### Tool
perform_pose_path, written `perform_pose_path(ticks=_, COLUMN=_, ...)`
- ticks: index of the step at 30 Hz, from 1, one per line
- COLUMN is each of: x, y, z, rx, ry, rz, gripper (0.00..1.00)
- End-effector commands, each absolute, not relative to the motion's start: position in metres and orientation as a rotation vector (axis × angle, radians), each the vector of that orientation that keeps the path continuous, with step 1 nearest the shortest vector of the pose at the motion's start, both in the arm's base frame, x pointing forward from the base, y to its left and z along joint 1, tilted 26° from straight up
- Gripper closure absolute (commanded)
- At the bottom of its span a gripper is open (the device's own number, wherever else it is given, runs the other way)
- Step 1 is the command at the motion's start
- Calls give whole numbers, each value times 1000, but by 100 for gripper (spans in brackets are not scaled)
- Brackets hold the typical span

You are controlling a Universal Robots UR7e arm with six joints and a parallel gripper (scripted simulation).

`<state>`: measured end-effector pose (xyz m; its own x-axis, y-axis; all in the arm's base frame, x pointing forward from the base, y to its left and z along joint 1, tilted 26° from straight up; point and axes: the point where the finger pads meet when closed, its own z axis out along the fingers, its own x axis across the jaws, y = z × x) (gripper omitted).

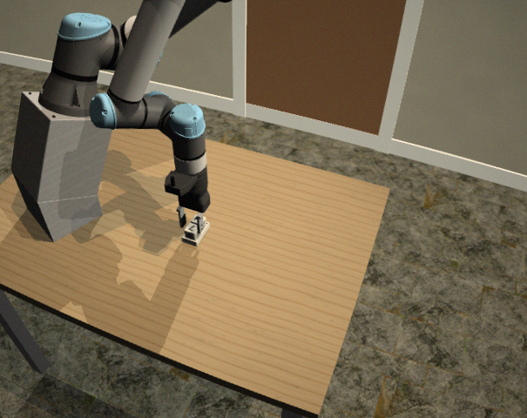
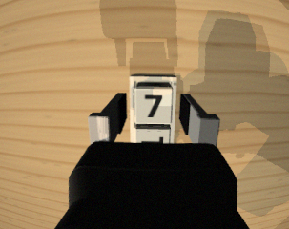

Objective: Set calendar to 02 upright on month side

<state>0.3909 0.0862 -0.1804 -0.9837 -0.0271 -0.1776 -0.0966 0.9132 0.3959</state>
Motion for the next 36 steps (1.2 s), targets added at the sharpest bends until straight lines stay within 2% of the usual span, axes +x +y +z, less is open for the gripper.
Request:
perform_pose_path(ticks=1, x=389, y=80, z=-168, rx=-94, ry=2905, rz=613, gripper=10)
perform_pose_path(ticks=19, x=382, y=61, z=-125, rx=-94, ry=2905, rz=613, gripper=10)
perform_pose_path(ticks=32, x=381, y=58, z=-118, rx=-94, ry=2905, rz=613, gripper=10)
perform_pose_path(ticks=33, x=381, y=58, z=-118, rx=-94, ry=2905, rz=613, gripper=0)
perform_pose_path(ticks=36, x=381, y=58, z=-118, rx=-94, ry=2905, rz=613, gripper=0)
